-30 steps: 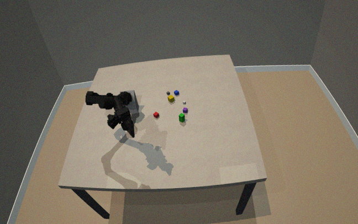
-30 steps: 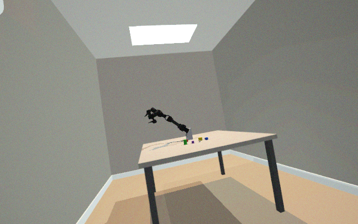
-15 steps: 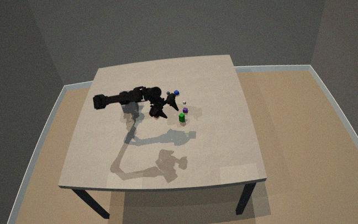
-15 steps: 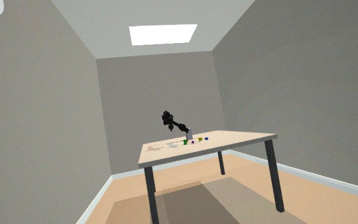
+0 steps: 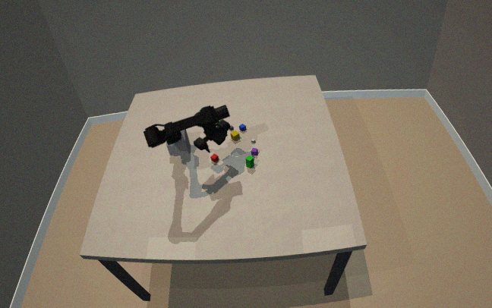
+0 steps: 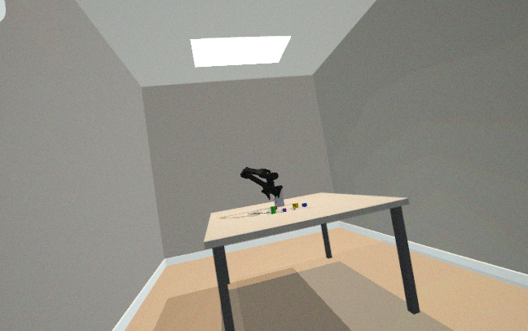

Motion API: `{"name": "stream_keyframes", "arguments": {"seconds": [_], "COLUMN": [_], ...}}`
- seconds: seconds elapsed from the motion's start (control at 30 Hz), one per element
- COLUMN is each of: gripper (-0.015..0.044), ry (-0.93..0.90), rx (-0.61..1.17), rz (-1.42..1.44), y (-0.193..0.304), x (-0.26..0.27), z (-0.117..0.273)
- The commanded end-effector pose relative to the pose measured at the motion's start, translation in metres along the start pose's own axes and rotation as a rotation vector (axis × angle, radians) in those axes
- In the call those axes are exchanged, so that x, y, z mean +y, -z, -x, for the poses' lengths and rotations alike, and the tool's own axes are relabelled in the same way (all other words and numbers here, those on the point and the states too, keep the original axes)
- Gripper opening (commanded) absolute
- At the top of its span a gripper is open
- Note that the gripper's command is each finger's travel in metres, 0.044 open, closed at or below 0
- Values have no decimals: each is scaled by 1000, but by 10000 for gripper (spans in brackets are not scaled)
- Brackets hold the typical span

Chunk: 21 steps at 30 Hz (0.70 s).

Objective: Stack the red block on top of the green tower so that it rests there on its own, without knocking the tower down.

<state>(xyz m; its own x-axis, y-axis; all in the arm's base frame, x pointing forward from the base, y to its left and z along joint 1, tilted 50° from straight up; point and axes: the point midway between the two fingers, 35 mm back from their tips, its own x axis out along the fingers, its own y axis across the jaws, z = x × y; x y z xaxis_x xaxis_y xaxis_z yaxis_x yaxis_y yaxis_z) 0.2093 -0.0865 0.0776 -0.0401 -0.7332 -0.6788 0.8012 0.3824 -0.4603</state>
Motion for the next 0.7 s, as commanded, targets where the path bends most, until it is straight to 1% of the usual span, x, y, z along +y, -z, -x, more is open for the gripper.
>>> {"name": "stream_keyframes", "arguments": {"seconds": [0.0,0.23,0.47,0.67], "gripper": [440,440,440,440], "ry": [85,84,84,86], "rx": [31,31,30,29], "rz": [109,109,108,108], "y": [20,16,17,17], "x": [-12,-11,-14,-16], "z": [-6,-9,-43,-49]}}
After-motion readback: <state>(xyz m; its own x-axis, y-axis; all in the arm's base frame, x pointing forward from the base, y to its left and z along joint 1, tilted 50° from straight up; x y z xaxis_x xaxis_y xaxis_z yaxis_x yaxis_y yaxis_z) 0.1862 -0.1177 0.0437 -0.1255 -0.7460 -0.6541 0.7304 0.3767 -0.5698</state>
